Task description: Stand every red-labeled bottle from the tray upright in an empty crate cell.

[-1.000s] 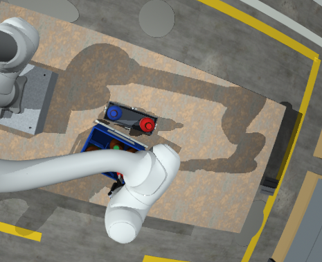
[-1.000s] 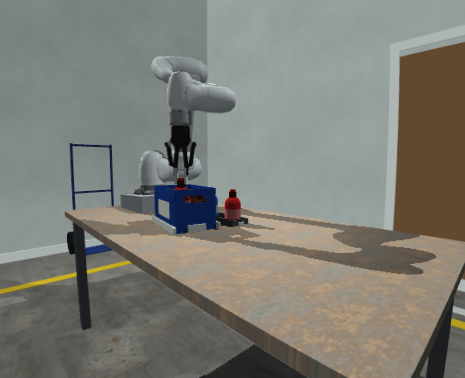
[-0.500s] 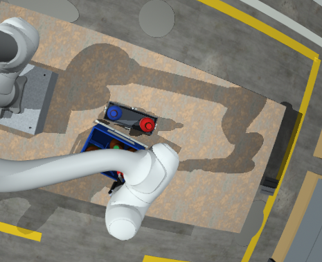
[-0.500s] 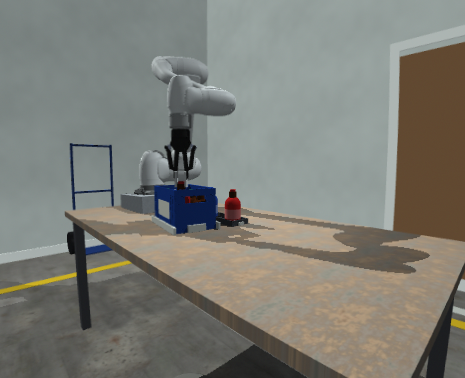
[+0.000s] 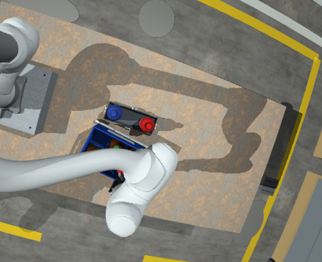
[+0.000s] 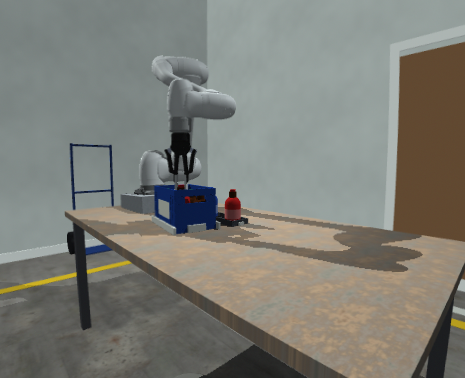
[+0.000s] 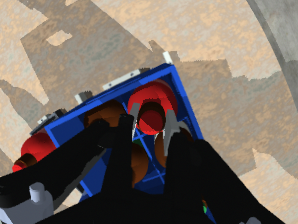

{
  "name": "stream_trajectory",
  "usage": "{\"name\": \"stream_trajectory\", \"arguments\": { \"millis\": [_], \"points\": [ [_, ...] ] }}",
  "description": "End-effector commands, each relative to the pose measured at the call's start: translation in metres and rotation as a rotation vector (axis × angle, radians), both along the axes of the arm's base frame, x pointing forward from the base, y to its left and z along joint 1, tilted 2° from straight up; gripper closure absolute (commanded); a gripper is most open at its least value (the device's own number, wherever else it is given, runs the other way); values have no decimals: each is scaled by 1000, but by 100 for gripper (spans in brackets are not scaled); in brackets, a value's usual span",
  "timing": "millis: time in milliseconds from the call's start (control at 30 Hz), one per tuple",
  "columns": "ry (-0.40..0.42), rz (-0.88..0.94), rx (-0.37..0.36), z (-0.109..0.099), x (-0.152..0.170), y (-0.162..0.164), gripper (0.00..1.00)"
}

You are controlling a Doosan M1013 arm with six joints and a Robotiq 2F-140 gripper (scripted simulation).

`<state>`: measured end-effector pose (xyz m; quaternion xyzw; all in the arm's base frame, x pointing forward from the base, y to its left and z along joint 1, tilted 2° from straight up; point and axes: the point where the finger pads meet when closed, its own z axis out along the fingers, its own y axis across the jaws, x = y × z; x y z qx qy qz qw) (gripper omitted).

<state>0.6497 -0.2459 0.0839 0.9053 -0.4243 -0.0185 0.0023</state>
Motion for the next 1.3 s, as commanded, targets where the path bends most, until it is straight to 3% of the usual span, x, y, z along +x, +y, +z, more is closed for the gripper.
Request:
{"name": "stream_trajectory", "arguments": {
  "millis": [0,1267],
  "points": [
    [0,0,0,-2,0,0,100],
    [0,0,0,-7,0,0,100]
  ]
}}
